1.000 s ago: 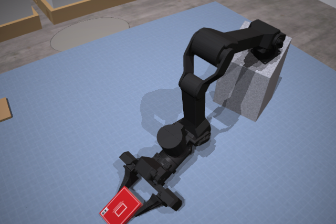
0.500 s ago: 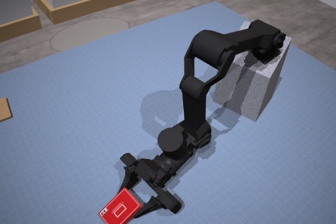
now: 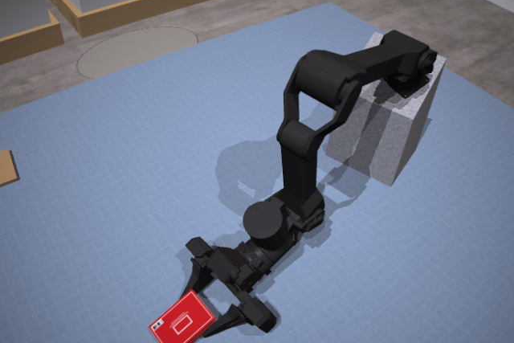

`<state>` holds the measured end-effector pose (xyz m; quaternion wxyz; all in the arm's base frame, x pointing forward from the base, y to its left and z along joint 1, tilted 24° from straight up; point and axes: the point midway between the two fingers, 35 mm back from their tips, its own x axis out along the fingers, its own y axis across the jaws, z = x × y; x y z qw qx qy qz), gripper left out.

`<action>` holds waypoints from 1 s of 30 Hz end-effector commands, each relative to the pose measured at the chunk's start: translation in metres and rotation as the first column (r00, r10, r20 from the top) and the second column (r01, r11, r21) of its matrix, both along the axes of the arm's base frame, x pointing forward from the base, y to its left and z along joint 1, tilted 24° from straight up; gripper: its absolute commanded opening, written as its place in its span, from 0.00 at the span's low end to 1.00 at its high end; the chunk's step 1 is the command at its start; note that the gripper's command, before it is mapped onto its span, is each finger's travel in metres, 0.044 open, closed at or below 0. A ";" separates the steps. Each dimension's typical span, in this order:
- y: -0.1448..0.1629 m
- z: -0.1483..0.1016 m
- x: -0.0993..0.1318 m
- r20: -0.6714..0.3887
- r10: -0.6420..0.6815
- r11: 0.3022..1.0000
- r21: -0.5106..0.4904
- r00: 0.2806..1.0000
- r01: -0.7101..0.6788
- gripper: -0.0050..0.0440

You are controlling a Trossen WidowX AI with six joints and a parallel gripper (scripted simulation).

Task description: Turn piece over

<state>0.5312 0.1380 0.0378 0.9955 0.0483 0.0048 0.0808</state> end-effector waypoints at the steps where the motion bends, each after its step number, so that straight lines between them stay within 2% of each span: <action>1: 0.001 -0.008 0.001 -0.020 -0.032 0.999 0.013 0.999 0.032 0.10; 9: 0.001 -0.008 0.001 -0.020 -0.032 0.999 0.013 0.999 0.032 0.10; 10: 0.002 -0.003 0.001 -0.008 -0.021 1.000 0.010 1.000 0.021 1.00; 26: 0.002 -0.003 0.001 -0.008 -0.021 1.000 0.010 1.000 0.021 1.00; 30: -0.006 0.032 -0.025 -0.008 -0.021 1.000 0.011 1.000 0.021 1.00</action>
